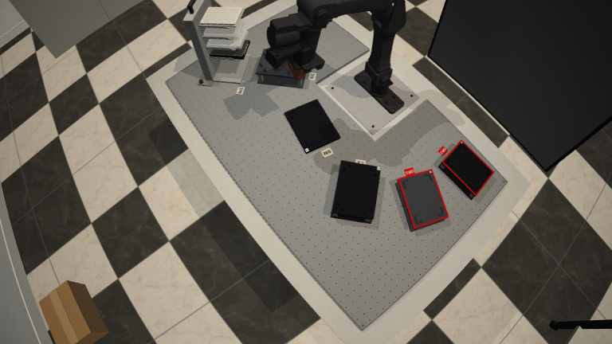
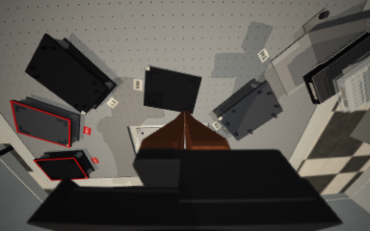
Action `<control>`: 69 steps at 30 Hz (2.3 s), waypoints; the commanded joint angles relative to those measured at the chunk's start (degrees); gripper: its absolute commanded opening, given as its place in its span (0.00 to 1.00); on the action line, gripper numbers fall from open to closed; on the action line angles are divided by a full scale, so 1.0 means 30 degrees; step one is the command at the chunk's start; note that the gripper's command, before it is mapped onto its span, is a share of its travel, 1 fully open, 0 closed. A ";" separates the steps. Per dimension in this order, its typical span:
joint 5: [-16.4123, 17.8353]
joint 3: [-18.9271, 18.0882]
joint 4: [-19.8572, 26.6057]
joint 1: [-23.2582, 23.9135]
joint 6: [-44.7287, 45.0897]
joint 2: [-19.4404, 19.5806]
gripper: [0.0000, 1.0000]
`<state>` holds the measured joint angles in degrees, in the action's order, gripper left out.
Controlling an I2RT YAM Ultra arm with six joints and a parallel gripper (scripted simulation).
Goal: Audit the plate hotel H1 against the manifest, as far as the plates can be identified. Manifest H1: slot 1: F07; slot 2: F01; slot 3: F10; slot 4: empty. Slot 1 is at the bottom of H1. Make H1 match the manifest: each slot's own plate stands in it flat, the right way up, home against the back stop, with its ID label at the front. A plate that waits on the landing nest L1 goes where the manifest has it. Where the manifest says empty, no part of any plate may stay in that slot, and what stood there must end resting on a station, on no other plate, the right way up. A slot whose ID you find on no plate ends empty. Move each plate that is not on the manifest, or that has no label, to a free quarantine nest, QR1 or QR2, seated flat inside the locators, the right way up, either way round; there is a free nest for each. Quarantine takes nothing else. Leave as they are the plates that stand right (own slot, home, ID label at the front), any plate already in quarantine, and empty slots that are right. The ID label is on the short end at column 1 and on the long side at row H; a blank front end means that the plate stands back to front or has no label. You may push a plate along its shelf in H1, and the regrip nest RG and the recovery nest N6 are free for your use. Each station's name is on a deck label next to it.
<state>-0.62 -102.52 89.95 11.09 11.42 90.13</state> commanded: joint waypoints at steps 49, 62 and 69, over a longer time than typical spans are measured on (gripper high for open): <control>-0.0971 0.2439 -0.3533 0.3740 -0.0959 -0.2512 0.00; -0.2158 0.5839 -0.6975 0.3060 -0.3385 -0.5113 0.00; -0.3064 0.7580 -0.8778 0.2542 -0.4743 -0.6412 0.00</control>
<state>-8.05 -80.47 67.75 19.35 -0.19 72.88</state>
